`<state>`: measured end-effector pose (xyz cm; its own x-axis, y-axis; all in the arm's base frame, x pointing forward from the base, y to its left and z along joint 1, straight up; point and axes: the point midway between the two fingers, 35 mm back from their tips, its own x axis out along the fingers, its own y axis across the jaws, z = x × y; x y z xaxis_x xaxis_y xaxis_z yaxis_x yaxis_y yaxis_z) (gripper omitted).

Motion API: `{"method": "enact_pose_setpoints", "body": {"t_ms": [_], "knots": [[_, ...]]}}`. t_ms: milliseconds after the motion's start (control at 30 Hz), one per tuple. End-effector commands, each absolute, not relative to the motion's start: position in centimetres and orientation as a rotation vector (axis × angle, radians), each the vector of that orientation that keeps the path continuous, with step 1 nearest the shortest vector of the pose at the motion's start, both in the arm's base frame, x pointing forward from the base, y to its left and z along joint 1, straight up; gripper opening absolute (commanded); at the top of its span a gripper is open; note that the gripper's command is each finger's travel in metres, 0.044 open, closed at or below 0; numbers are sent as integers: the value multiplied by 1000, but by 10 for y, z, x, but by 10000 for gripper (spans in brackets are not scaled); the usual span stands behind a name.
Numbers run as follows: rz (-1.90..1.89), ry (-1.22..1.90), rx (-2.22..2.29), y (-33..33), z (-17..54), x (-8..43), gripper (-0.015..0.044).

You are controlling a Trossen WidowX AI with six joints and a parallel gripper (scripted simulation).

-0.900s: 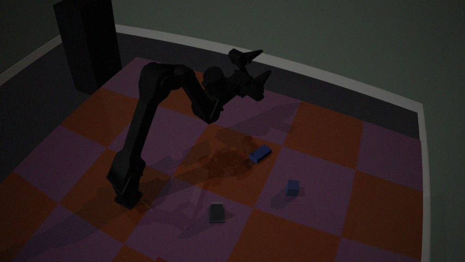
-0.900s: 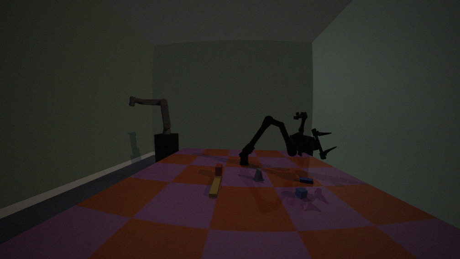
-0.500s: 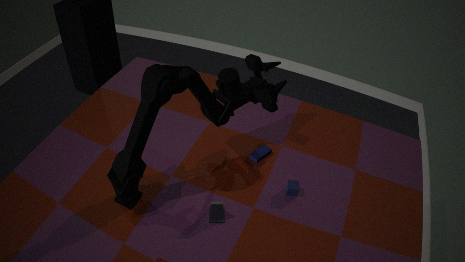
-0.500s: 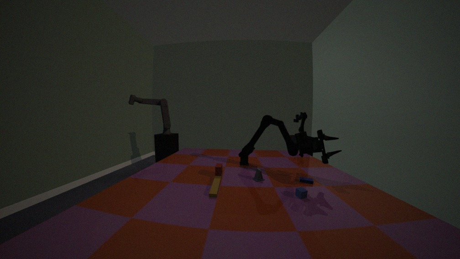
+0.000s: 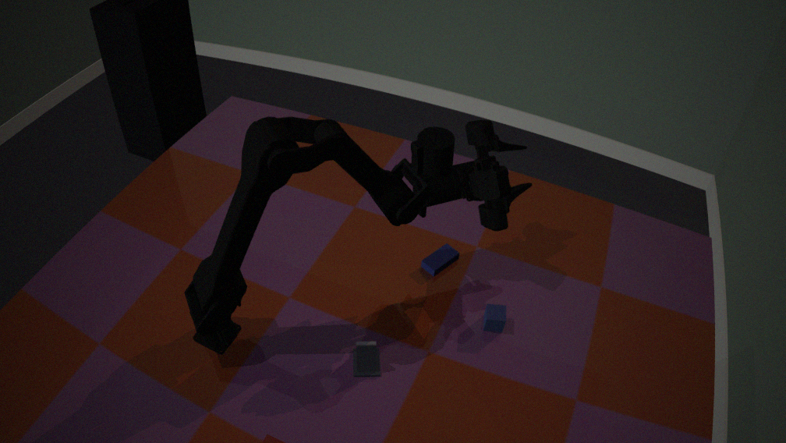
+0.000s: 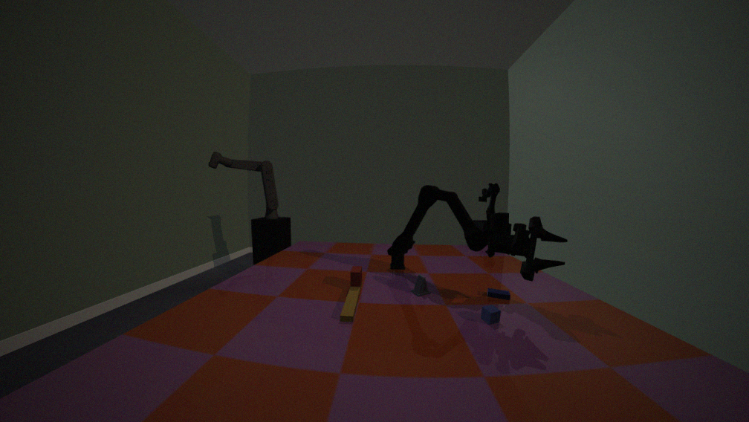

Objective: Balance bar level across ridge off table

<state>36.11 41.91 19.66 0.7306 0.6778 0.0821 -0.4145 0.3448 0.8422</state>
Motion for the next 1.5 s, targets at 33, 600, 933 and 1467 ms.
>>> {"method": "enact_pose_setpoints", "body": {"t_ms": [33, 600, 933, 1467], "knots": [[638, 309, 912, 394, 192, 392, 315], [384, 338, 680, 290, 179, 473, 315], [253, 348, 618, 231, 179, 498, 315], [39, 521, 375, 125, 162, 518, 315]]}}
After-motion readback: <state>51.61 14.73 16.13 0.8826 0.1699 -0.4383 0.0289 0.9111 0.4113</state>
